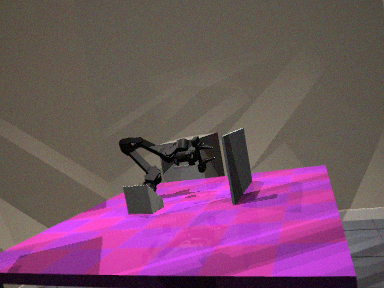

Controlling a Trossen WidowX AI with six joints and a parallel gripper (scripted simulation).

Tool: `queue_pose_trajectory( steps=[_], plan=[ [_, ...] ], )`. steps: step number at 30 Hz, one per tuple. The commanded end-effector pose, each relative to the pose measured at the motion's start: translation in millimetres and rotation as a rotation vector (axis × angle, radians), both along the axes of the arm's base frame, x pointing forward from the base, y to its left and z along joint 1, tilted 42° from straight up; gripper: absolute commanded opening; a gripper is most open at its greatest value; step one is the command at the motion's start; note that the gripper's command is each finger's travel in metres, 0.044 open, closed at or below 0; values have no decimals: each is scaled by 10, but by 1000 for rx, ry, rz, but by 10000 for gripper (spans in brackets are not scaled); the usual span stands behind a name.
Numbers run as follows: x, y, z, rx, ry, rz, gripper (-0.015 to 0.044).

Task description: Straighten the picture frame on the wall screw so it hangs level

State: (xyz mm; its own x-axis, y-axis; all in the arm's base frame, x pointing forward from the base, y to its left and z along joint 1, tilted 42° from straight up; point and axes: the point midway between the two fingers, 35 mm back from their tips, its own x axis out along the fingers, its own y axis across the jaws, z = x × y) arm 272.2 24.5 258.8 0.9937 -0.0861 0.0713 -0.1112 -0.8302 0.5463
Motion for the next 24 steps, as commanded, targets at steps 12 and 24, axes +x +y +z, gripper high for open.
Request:
queue_pose_trajectory(
  steps=[12,24],
  plan=[
    [-908,-323,2,173,-17,-43,260],
    [-918,-323,-6,183,-30,-59,260]
  ],
)
